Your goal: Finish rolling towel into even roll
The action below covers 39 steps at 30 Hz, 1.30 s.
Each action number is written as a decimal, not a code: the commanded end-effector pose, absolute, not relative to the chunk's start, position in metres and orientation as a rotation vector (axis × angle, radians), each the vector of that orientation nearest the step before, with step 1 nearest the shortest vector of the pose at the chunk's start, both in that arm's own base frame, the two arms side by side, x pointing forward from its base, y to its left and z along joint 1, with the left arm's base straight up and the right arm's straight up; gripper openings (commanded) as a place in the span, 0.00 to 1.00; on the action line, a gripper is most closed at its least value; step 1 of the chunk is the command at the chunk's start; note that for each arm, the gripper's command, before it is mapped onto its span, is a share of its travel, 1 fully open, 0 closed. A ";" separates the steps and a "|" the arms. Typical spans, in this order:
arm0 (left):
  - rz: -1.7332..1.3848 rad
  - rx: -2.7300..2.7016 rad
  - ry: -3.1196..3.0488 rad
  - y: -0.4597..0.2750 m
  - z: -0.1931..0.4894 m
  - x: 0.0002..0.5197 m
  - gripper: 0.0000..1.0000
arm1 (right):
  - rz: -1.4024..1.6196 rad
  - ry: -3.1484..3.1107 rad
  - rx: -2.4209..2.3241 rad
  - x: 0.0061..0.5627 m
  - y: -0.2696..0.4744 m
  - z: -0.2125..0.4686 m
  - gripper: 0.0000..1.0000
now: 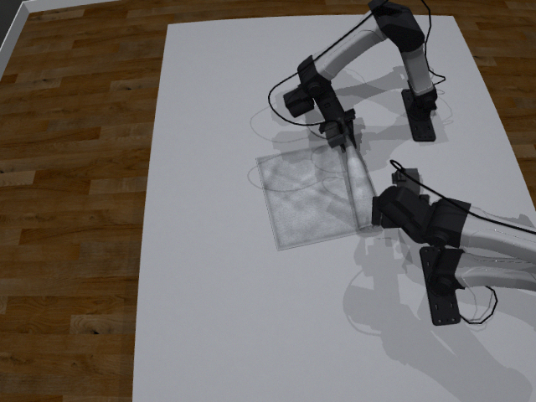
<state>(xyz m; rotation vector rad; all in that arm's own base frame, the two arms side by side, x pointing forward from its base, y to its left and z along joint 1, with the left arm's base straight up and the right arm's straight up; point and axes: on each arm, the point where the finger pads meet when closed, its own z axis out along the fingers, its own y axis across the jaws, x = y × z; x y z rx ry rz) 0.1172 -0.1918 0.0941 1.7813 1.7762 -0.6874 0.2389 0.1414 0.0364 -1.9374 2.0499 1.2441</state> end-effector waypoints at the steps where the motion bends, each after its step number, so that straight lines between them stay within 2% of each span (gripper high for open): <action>1: -0.376 1.675 1.795 -0.195 0.086 0.132 0.95 | 1.424 2.135 -1.931 0.226 0.142 0.043 0.25; 9: -0.248 1.667 1.713 -0.200 0.088 0.128 0.97 | 1.520 2.185 -1.909 0.226 0.142 0.044 0.25; 24: -0.271 1.715 1.666 -0.201 0.094 0.156 0.98 | 1.520 2.185 -1.909 0.226 0.142 0.032 0.25; 39: -0.275 1.723 1.660 -0.202 0.029 0.153 0.98 | 1.520 2.185 -1.909 0.226 0.142 0.032 0.25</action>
